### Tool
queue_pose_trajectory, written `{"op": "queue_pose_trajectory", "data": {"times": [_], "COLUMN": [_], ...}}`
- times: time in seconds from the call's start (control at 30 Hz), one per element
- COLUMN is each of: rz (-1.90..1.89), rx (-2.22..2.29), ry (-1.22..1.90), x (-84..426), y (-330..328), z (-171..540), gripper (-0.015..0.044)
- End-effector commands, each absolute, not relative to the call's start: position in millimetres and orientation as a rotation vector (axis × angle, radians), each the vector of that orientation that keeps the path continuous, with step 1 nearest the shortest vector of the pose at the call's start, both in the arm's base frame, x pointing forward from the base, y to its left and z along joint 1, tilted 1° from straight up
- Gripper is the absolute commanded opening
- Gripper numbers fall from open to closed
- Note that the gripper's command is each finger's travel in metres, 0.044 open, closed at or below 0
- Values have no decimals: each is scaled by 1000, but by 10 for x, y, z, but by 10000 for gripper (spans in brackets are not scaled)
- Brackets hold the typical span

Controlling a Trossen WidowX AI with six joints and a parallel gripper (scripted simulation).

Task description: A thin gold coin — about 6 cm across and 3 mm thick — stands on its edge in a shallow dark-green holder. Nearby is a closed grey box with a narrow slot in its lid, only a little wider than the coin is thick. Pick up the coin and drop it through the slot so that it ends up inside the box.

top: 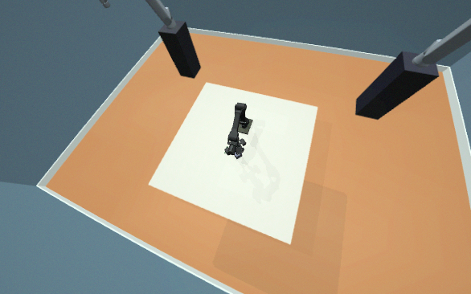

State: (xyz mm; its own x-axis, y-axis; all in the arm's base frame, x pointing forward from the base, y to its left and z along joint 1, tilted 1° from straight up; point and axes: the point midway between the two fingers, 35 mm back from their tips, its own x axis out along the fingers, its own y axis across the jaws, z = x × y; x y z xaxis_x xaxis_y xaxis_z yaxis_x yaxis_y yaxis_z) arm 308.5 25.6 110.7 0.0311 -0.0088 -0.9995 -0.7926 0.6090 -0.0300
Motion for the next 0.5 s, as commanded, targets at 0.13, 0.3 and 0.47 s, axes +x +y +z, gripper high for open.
{"op": "queue_pose_trajectory", "data": {"times": [0.13, 0.3, 0.47], "rz": [694, 694, 694], "rx": [-730, -730, -730], "ry": [1425, 1425, 1425], "x": [3087, 3087, 3082], "y": [256, 256, 258], "z": [1110, 1132, 1282], "gripper": [161, 213, 344]}}
